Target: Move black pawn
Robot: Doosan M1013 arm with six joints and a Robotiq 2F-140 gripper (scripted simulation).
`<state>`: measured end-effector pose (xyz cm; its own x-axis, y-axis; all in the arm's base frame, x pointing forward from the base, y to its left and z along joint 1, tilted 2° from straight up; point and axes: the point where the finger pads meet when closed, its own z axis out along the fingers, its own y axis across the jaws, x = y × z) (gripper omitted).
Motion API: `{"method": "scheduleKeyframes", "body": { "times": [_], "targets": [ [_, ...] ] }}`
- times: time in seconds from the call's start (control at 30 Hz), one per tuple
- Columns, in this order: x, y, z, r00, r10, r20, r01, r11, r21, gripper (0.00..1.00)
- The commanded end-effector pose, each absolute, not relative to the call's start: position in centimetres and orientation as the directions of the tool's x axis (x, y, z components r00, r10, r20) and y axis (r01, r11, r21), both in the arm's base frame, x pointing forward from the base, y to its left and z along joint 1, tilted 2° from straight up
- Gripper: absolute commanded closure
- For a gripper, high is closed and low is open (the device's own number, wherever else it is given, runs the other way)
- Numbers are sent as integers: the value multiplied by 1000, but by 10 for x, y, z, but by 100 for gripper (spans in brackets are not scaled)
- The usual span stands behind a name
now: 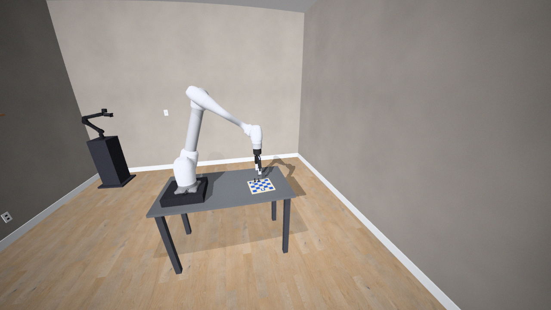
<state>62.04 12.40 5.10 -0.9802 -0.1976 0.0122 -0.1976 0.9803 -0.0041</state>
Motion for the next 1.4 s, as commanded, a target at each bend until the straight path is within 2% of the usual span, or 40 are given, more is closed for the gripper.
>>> {"method": "scheduleKeyframes", "body": {
  "times": [0.0,1.37],
  "targets": [
    [620,124,51,-974,-226,18,-226,974,23,80],
    [620,124,47,-974,-227,18,-226,974,23,80]
  ]
}}
